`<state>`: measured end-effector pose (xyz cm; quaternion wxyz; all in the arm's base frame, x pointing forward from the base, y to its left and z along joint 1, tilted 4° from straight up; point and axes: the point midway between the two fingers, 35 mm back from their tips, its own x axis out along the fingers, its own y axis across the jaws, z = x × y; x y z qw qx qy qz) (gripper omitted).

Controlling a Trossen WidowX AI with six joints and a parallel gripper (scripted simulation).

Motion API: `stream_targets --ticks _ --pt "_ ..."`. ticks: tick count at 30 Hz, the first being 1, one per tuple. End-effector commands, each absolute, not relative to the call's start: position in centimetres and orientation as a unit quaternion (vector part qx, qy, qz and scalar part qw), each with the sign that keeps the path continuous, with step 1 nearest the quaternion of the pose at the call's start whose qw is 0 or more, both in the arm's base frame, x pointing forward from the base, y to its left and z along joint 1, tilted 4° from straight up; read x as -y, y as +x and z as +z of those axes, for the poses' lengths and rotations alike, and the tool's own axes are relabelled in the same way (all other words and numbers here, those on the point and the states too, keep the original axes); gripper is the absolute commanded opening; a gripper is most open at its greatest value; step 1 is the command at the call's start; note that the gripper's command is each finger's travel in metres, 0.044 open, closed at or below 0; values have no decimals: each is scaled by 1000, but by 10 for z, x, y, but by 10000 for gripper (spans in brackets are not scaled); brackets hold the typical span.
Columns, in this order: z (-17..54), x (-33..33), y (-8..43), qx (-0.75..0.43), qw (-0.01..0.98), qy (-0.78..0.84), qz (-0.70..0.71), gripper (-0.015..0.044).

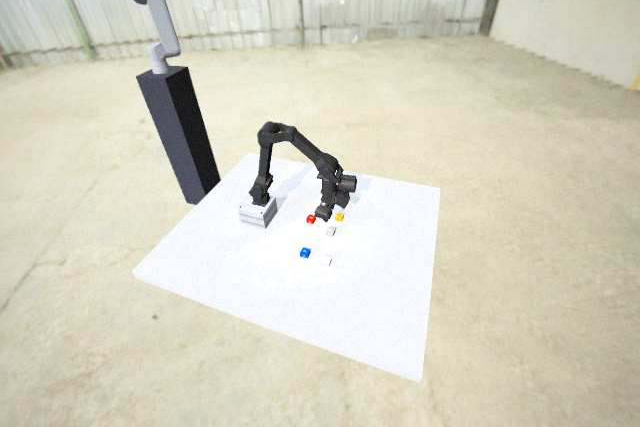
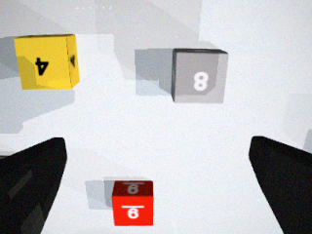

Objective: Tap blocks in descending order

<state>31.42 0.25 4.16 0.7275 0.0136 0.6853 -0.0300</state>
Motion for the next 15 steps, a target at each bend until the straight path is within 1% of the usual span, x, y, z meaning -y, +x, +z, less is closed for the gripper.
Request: stream_targets --ticks 1,5,10,15 --pt "56 -60 310 -682 731 15 -31 400" --pt "67 -118 292 -681 731 16 -30 400" --pt "80 -181 257 -680 732 17 -29 400" --pt "81 -189 251 -680 732 17 -29 400"
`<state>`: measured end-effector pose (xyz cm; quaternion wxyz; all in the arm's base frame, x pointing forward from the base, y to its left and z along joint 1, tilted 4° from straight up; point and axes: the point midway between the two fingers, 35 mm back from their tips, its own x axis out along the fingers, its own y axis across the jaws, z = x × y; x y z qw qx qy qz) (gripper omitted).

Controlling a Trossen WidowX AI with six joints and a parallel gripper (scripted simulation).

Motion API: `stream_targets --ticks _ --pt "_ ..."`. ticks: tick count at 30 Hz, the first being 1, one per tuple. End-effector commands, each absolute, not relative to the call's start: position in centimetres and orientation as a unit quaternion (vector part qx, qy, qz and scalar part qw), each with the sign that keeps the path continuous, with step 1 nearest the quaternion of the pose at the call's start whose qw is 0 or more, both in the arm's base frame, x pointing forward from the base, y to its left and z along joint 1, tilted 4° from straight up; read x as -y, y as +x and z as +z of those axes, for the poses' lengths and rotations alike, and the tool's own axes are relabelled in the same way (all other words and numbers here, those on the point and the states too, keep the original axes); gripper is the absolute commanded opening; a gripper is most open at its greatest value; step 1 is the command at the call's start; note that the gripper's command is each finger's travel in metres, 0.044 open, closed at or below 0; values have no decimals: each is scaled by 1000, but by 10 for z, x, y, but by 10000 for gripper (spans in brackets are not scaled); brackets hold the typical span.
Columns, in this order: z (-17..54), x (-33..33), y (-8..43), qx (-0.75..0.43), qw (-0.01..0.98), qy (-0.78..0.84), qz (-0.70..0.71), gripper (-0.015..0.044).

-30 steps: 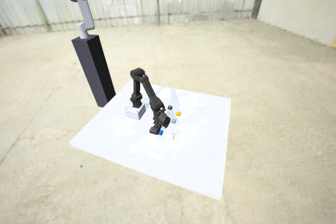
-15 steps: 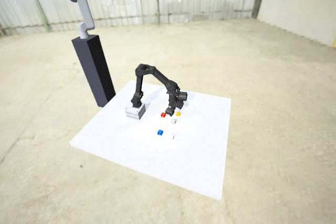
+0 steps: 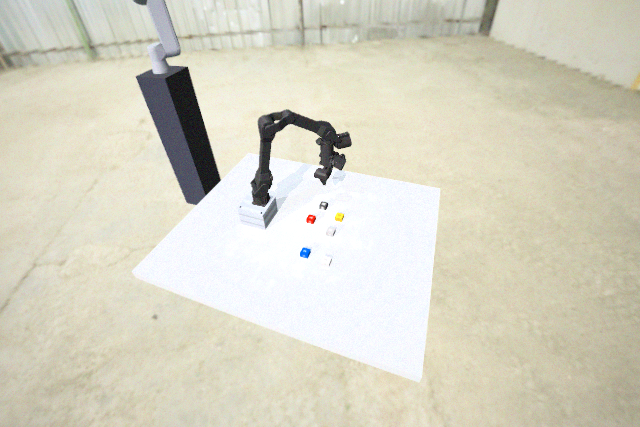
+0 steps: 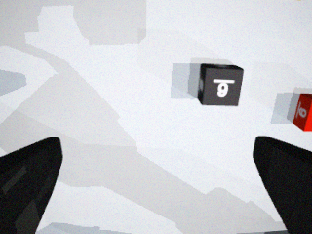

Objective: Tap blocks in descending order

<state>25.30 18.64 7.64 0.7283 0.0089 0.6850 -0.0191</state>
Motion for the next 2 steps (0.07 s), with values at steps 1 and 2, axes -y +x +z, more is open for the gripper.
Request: stream_targets --ticks 1,2 --pt "81 -189 251 -680 732 17 -29 400" --pt "81 -189 251 -680 732 17 -29 400"
